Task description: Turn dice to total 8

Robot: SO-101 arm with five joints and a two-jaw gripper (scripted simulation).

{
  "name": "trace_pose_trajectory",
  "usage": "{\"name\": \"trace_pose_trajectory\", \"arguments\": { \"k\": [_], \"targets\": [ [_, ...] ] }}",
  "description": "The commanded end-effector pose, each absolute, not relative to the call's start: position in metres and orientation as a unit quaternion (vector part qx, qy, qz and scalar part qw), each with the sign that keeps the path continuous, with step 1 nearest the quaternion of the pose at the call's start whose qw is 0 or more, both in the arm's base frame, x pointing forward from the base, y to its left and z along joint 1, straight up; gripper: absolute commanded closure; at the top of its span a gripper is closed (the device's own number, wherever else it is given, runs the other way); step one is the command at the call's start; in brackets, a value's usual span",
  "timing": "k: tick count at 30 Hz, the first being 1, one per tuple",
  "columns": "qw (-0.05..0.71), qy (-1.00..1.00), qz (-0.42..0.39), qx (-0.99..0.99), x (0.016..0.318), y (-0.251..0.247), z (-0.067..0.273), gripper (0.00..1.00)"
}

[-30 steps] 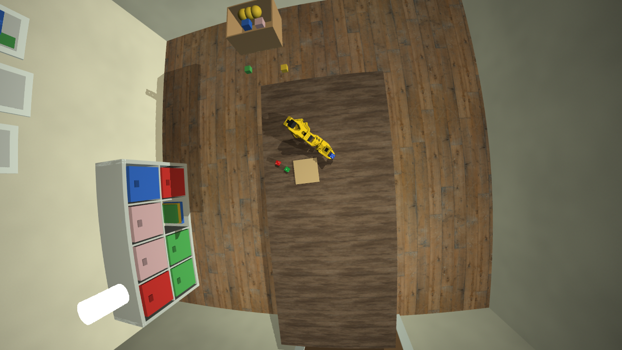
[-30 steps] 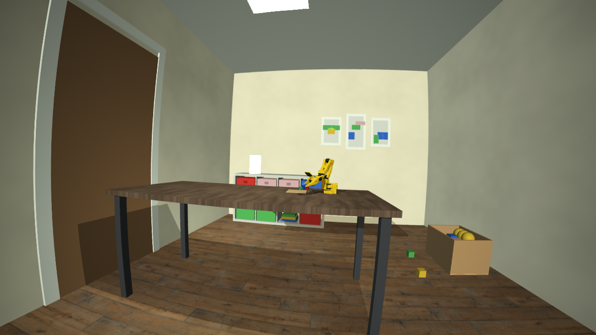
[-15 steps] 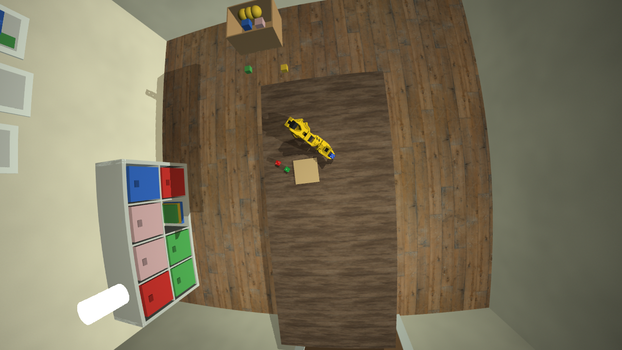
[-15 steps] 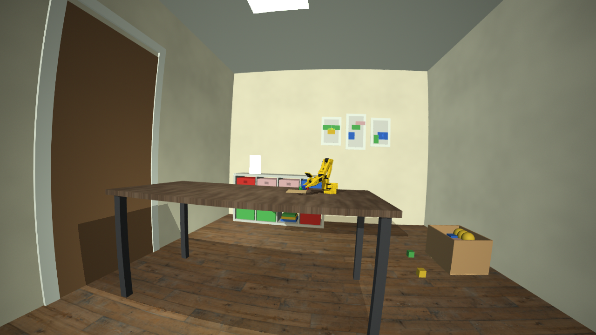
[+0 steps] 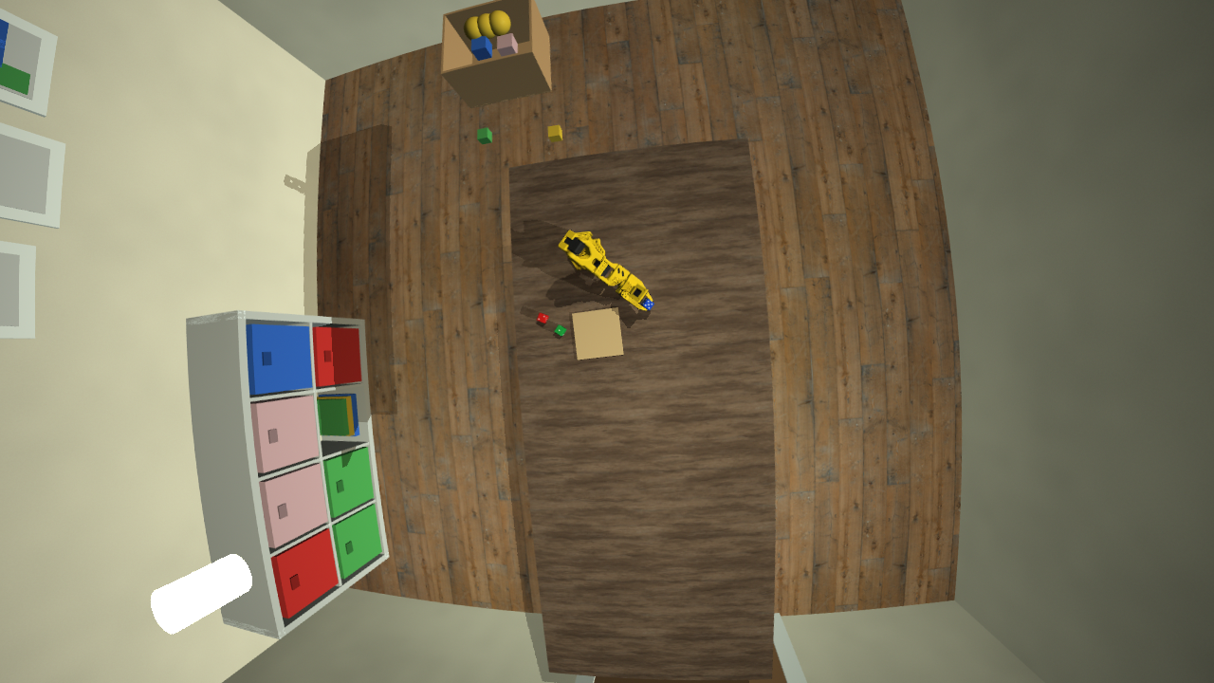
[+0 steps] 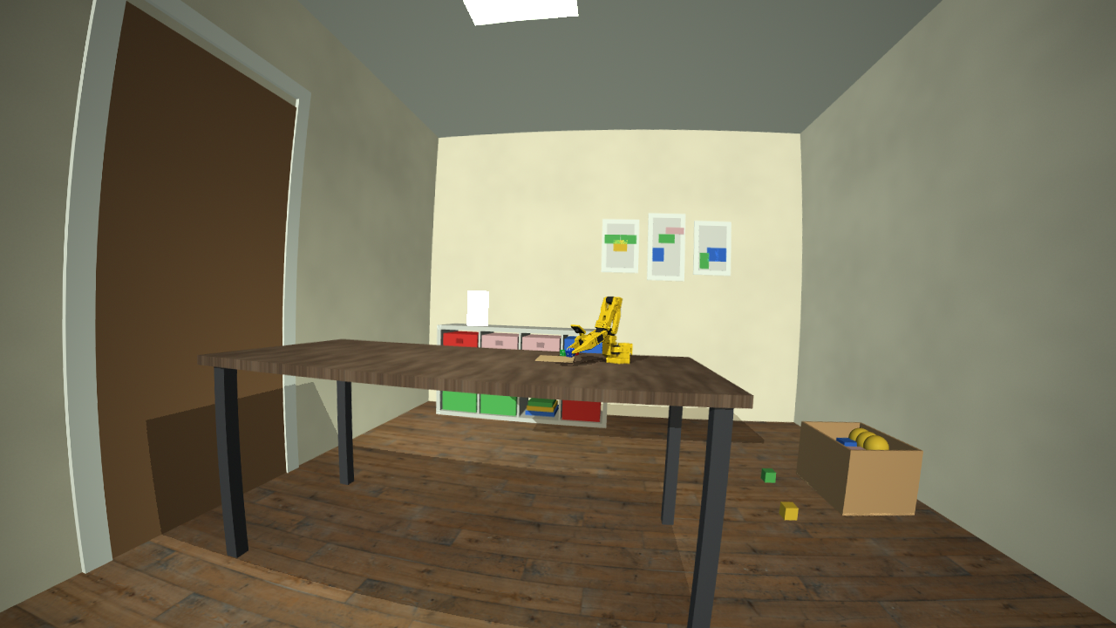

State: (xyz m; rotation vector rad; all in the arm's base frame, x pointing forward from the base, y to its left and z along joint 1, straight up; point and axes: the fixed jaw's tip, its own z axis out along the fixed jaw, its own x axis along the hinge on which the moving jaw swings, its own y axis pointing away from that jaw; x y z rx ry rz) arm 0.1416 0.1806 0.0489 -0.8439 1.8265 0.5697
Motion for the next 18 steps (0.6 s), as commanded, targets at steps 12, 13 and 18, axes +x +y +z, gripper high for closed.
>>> {"name": "trace_pose_trajectory", "arguments": {
  "k": [12, 13, 18],
  "targets": [
    [0.51, 0.748, 0.246, -0.346, 0.1412, 0.184, 0.0492, 1.0],
    [0.51, 0.748, 0.246, -0.346, 0.1412, 0.184, 0.0486, 1.0],
    [0.51, 0.748, 0.246, -0.346, 0.1412, 0.1839, 0.0452, 1.0]
  ]
}}
